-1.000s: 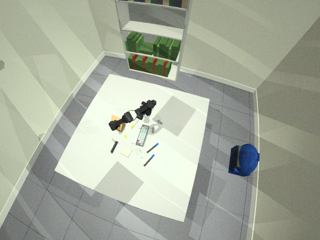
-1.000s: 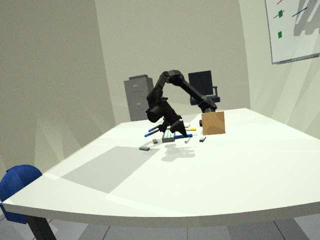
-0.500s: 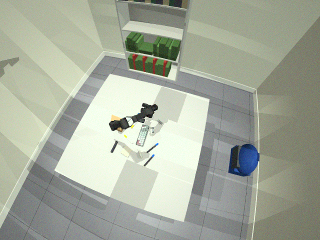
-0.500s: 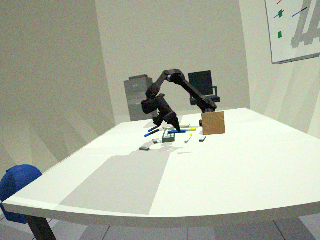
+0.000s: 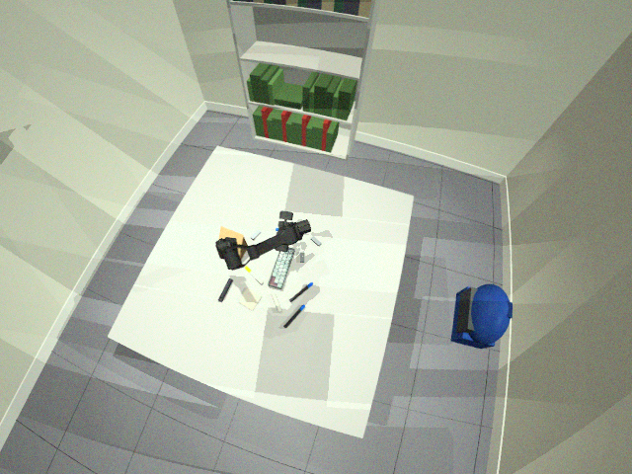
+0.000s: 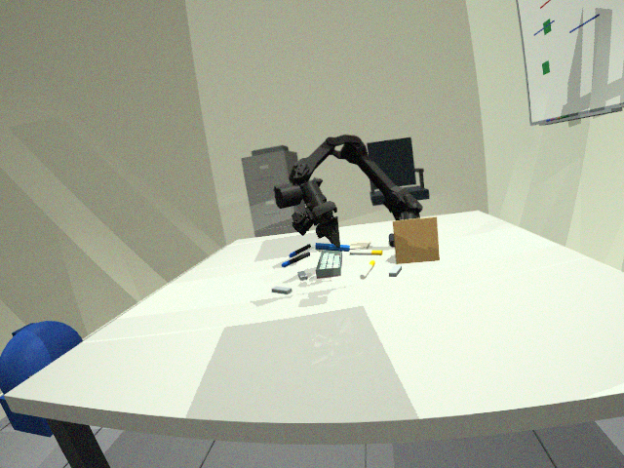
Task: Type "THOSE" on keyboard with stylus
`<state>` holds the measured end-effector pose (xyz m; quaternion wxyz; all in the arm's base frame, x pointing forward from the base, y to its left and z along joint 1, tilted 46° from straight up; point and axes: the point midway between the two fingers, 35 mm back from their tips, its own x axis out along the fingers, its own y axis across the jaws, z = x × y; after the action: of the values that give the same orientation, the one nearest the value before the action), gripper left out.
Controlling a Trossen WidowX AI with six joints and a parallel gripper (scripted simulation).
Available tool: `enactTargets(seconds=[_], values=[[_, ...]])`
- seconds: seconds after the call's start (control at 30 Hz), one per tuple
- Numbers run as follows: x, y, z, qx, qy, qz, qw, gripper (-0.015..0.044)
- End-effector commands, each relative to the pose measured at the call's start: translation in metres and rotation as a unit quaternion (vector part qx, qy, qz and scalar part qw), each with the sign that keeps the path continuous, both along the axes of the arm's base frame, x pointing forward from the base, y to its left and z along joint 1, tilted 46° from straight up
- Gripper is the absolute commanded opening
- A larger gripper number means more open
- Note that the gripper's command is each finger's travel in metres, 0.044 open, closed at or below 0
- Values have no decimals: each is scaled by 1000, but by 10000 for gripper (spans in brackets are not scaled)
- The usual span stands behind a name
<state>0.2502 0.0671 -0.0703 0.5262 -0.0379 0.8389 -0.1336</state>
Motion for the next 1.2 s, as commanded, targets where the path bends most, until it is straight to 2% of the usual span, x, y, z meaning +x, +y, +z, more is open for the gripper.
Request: enactTargets(seconds=[0.0, 0.6, 1.17], values=[[3, -7, 10, 29, -19, 15, 999, 0], [19, -41, 56, 116, -137, 95, 979, 0], [22, -75, 96, 137, -255, 190, 938, 0]])
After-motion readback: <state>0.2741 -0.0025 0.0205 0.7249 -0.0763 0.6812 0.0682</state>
